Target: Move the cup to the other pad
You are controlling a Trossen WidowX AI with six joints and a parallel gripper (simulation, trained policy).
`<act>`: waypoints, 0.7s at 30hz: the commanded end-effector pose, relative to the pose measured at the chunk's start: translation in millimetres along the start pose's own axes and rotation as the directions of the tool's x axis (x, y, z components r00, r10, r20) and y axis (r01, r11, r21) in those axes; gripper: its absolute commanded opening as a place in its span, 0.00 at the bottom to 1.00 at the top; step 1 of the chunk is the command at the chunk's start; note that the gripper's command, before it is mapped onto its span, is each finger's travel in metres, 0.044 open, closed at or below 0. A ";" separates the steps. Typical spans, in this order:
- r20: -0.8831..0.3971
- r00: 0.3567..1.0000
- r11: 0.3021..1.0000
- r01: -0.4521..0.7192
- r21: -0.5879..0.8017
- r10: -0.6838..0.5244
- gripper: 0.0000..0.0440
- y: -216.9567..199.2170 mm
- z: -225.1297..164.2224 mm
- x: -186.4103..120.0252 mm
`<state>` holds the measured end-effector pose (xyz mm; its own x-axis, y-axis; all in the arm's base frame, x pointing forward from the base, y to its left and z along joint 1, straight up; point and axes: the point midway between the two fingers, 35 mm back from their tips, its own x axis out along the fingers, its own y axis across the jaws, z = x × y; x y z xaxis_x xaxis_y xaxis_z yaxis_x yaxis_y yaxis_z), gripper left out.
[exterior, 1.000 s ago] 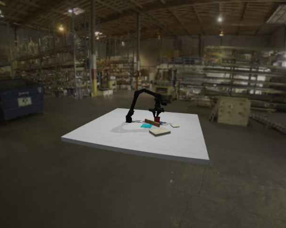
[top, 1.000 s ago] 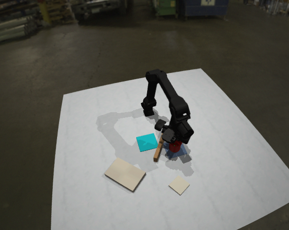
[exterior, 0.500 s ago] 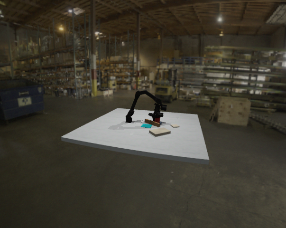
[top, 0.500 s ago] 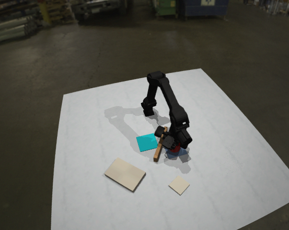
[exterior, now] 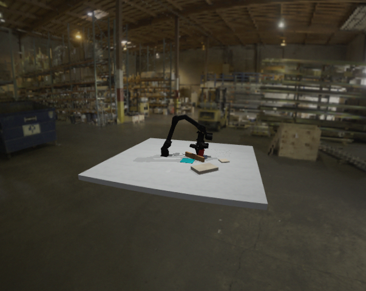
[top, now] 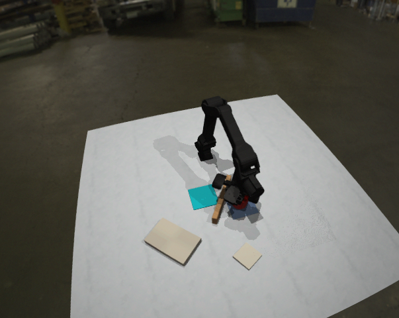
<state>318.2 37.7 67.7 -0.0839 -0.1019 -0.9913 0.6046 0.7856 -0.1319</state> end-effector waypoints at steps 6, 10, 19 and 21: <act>0.003 1.000 1.000 -0.004 0.023 0.004 0.05 -10.5 -1.6 -15.5; 0.007 1.000 0.999 -0.013 0.048 0.013 0.04 -17.4 -2.4 -27.2; 0.023 0.999 0.991 -0.050 0.121 0.047 0.02 -33.6 0.0 -52.3; 0.029 0.998 0.989 -0.059 0.137 0.055 0.01 -37.2 1.7 -56.5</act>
<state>302.6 17.4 118.5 -0.0466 -0.0867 -0.9951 0.6883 0.7192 -0.0949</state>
